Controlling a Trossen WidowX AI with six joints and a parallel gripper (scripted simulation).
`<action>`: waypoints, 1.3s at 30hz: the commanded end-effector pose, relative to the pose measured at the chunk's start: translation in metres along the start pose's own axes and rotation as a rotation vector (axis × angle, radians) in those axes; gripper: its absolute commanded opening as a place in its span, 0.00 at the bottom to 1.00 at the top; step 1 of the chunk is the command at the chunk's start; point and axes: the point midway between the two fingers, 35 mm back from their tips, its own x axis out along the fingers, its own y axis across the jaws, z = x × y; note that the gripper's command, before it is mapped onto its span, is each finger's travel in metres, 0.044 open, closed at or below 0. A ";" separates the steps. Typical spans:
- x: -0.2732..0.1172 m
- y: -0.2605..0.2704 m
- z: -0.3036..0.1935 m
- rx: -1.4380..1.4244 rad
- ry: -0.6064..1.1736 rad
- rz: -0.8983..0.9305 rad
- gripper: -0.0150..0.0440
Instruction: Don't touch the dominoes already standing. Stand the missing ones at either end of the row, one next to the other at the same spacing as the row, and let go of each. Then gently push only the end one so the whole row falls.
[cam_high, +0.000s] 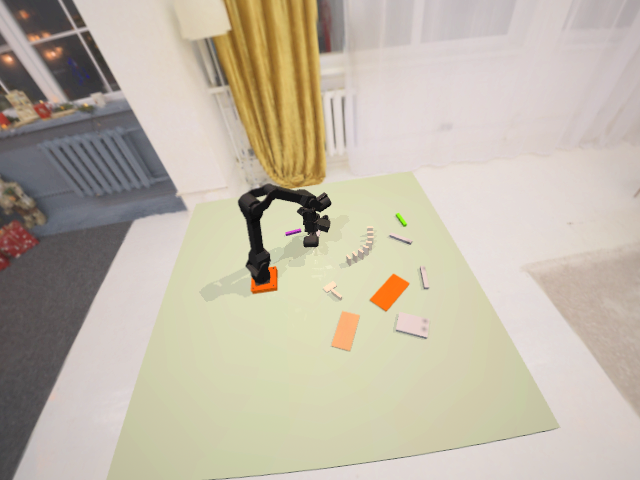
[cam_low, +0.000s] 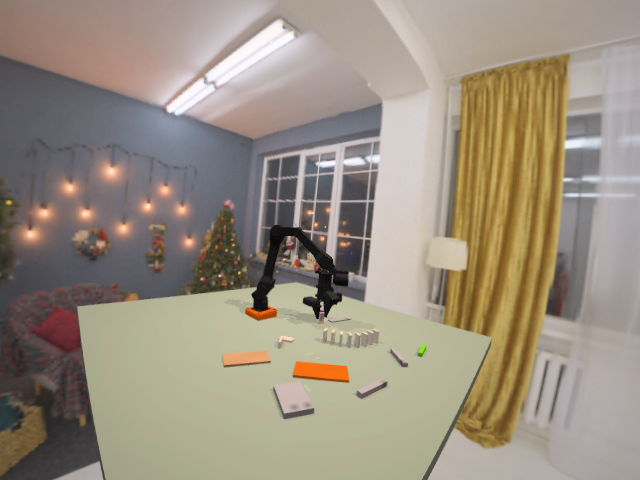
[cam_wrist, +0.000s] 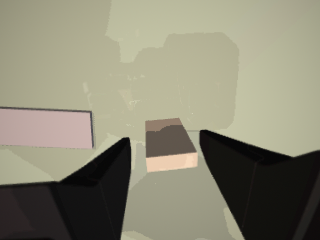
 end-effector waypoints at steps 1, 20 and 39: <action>0.001 -0.001 0.000 -0.003 -0.003 -0.004 0.47; -0.113 0.004 0.003 0.000 0.000 0.000 0.44; -0.140 -0.108 0.114 -0.461 -0.014 -0.010 0.44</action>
